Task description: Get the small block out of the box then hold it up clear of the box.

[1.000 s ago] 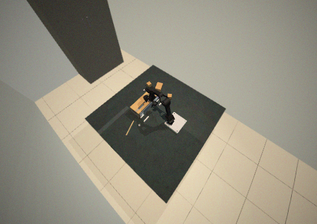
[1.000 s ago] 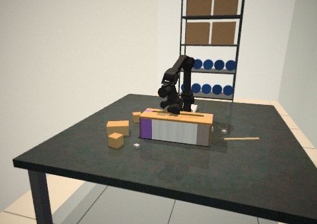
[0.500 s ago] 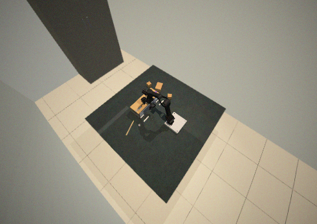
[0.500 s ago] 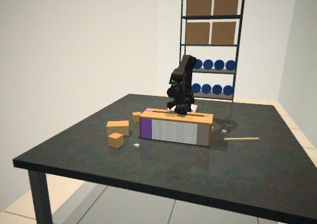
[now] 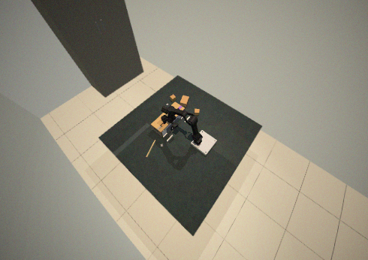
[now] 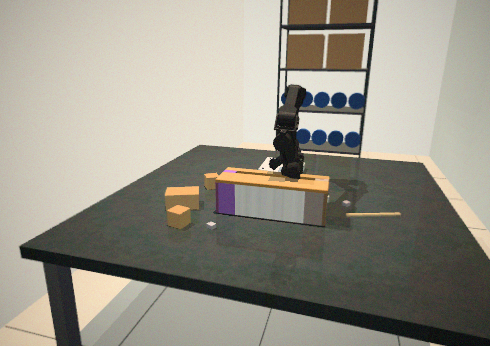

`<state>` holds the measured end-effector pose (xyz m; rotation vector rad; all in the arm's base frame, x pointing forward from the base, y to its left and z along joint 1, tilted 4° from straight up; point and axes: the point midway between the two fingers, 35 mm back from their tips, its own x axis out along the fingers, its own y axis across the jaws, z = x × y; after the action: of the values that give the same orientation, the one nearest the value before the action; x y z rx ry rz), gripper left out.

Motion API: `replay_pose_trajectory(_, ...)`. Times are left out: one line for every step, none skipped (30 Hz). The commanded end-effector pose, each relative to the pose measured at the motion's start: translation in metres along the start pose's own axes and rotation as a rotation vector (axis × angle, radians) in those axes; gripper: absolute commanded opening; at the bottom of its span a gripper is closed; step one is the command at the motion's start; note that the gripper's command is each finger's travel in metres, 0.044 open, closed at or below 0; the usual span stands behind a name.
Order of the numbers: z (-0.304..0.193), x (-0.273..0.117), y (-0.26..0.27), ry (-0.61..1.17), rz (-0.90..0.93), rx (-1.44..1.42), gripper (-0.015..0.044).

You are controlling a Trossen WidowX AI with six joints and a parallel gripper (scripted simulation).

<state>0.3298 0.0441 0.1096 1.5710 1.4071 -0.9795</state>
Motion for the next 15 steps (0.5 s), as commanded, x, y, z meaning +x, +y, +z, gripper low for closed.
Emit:
replay_pose_trajectory(-0.011, 0.004, 0.000, 0.004, -0.001, 0.002, 0.0400)
replay_pose_trajectory(-0.014, 0.005, 0.000, 0.004, -0.001, 0.002, 0.0400)
replay_pose_trajectory(-0.016, 0.006, 0.000, 0.005, -0.001, 0.002, 0.0400)
replay_pose_trajectory(-0.019, 0.007, 0.000, 0.005, -0.001, 0.002, 0.0400)
replay_pose_trajectory(-0.022, 0.008, 0.000, 0.005, -0.001, 0.002, 0.0400)
replay_pose_trajectory(-0.025, 0.008, 0.000, 0.005, -0.001, 0.002, 0.0400)
replay_pose_trajectory(-0.027, 0.009, 0.000, 0.006, -0.001, 0.002, 0.0400)
replay_pose_trajectory(-0.030, 0.010, 0.000, 0.006, -0.001, 0.002, 0.0400)
replay_pose_trajectory(-0.033, 0.011, 0.000, 0.006, -0.001, 0.002, 0.0400)
replay_pose_trajectory(-0.035, 0.012, 0.000, 0.006, -0.001, 0.002, 0.0400)
replay_pose_trajectory(-0.037, 0.013, 0.000, 0.006, -0.001, 0.002, 0.0400)
replay_pose_trajectory(-0.038, 0.013, 0.000, 0.006, -0.001, 0.002, 0.0400)
replay_pose_trajectory(-0.038, 0.013, 0.000, 0.006, -0.001, 0.002, 0.0400)
replay_pose_trajectory(-0.038, 0.011, 0.000, 0.007, -0.001, 0.002, 0.0400)
replay_pose_trajectory(-0.039, 0.007, 0.000, 0.007, -0.001, 0.001, 0.0400)
